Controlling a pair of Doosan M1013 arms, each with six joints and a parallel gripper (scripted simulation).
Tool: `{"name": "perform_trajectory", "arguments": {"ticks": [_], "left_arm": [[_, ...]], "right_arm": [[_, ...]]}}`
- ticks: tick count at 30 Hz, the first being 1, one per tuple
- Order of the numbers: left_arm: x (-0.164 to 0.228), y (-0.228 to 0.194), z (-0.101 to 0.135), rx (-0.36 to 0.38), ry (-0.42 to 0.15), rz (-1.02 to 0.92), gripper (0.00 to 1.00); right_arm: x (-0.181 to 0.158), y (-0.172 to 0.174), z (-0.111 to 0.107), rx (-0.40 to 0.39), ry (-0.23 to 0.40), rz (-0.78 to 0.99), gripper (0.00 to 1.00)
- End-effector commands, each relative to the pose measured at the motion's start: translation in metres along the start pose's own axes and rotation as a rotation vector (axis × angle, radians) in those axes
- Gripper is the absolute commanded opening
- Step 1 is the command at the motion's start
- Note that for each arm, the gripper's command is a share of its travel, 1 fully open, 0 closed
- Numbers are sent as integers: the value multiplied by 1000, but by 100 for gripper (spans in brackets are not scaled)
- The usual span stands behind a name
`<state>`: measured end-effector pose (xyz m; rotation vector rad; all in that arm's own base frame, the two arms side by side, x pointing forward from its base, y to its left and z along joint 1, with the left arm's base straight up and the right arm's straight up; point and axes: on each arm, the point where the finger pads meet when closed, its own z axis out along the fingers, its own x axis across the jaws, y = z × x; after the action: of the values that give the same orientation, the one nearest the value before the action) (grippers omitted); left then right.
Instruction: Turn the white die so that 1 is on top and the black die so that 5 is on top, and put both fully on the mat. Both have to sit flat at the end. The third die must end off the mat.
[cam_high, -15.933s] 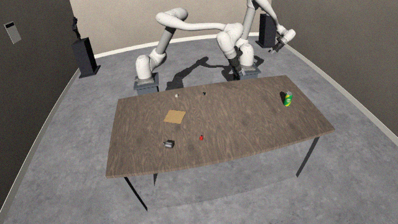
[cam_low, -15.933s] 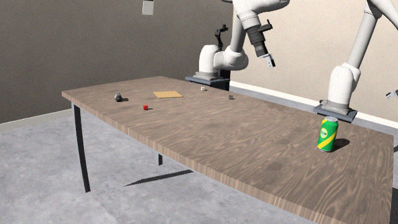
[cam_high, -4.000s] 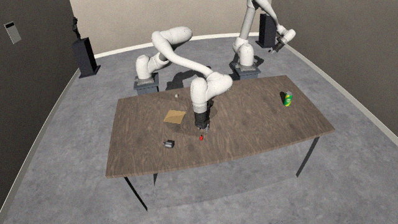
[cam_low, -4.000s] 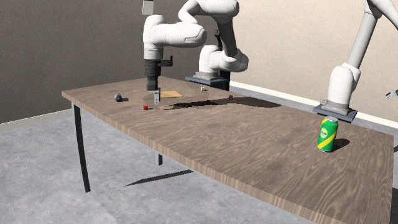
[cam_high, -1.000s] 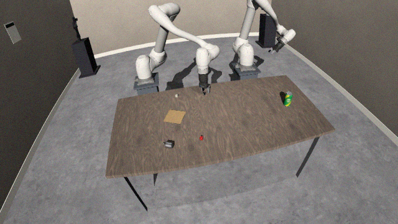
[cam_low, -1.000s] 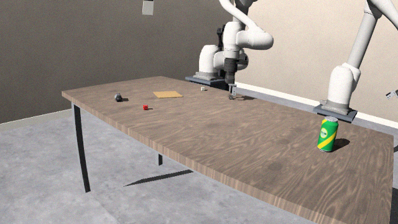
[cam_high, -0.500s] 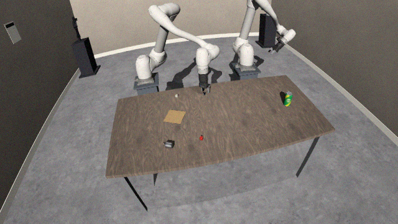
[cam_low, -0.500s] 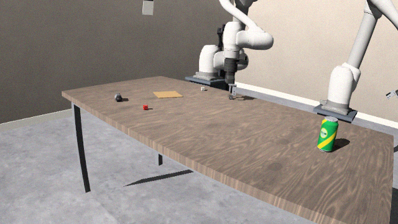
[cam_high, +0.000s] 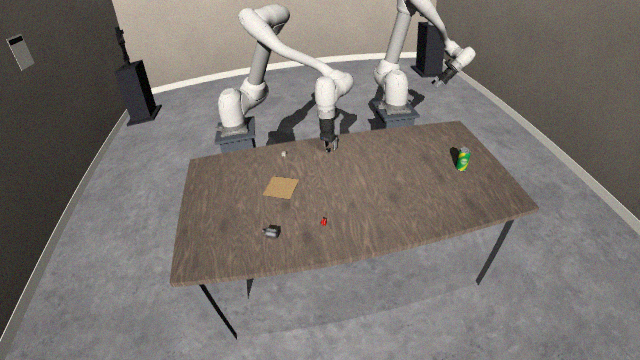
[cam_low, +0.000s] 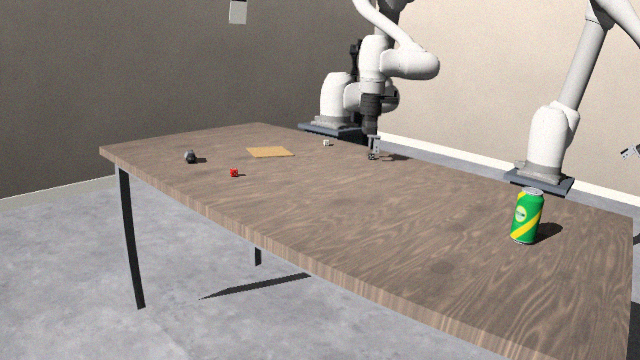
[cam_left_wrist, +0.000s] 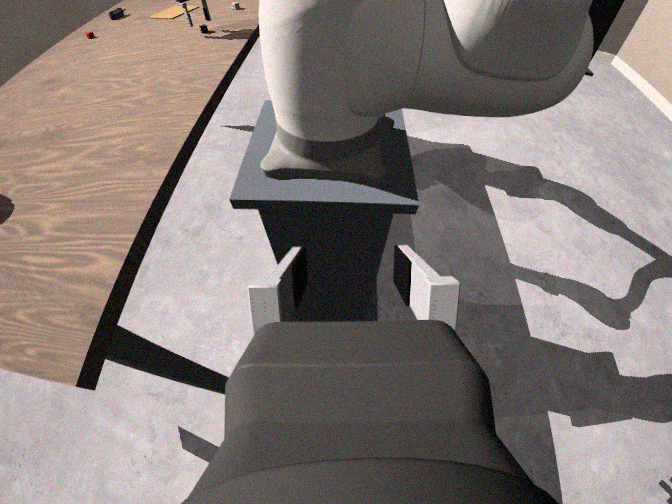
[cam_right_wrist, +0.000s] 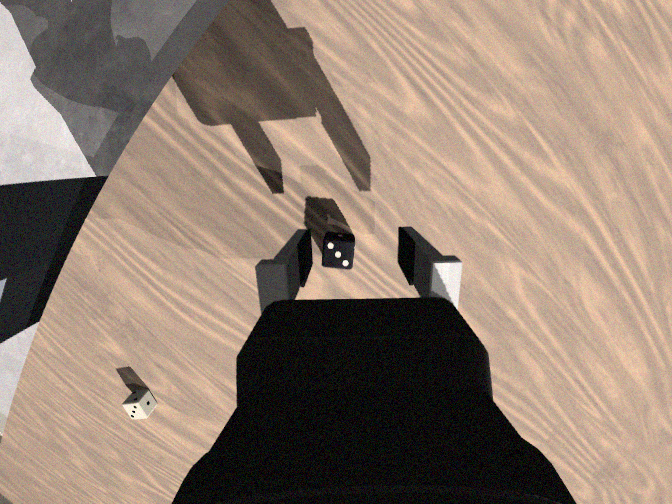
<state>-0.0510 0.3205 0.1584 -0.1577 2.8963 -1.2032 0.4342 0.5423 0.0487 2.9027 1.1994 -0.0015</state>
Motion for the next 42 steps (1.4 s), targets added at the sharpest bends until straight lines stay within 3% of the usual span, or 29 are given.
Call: {"name": "perform_trajectory", "arguments": {"ticks": [1,8,19,24,42], "left_arm": [[0,0,0,-1,0,0,100],[0,0,0,-1,0,0,100],[0,0,0,-1,0,0,100],[0,0,0,-1,0,0,100],[0,0,0,-1,0,0,100]], "right_arm": [[0,0,-1,0,1,0,100],[0,0,-11,0,1,0,100],[0,0,-94,0,1,0,100],[0,0,-107,0,1,0,100],[-4,5,-112,0,1,-5,100]]}}
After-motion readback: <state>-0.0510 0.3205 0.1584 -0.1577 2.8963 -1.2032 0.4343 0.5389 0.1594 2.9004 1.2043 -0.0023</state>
